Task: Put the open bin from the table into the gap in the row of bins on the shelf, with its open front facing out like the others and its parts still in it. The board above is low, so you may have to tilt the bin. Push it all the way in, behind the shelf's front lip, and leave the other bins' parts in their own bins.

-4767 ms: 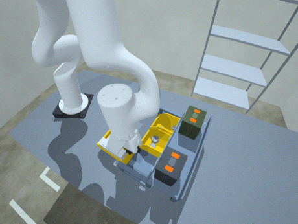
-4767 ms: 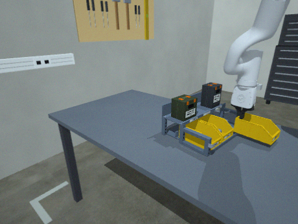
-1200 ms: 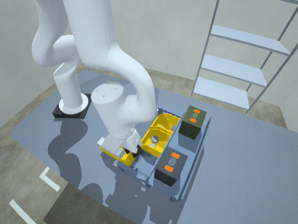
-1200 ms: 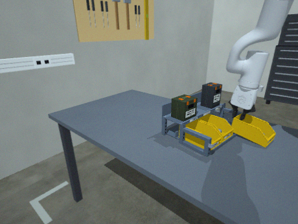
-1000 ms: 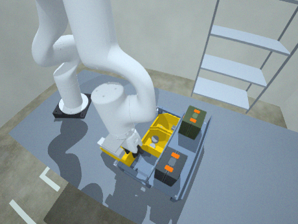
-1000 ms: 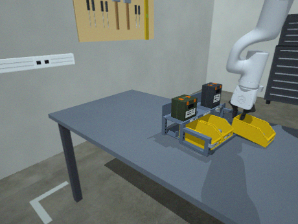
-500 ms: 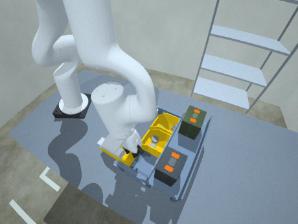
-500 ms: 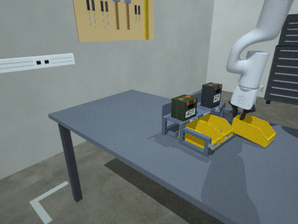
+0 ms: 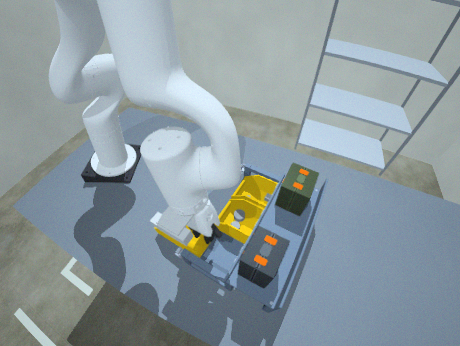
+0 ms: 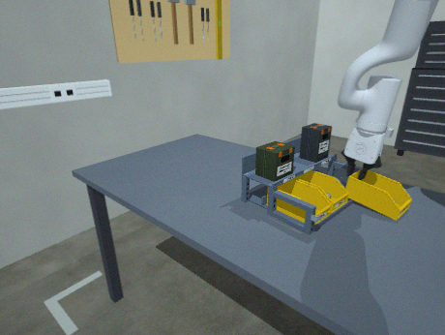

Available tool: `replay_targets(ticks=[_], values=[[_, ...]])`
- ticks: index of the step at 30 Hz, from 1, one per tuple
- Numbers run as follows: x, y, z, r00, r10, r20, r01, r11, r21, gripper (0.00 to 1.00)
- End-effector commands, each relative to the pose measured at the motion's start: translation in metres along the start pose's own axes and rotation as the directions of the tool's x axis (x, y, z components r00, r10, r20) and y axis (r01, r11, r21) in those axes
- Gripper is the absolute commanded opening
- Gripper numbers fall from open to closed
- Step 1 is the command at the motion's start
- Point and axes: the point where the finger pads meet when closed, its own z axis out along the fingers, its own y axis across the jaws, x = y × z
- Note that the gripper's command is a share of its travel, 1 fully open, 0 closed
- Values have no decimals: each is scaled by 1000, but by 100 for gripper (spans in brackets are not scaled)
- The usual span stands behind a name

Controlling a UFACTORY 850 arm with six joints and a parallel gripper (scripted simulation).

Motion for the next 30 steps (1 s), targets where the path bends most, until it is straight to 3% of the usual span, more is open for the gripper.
replay_targets(ticks=[1, 21, 26, 30], values=[[0, -1, -1, 1000, 0, 0, 0, 1000, 2, 34], [0, -1, -1, 1000, 0, 0, 0, 1000, 2, 34], [0, -4, -30, 1000, 0, 0, 0, 1000, 2, 34], [0, -4, -30, 1000, 0, 0, 0, 1000, 2, 34]])
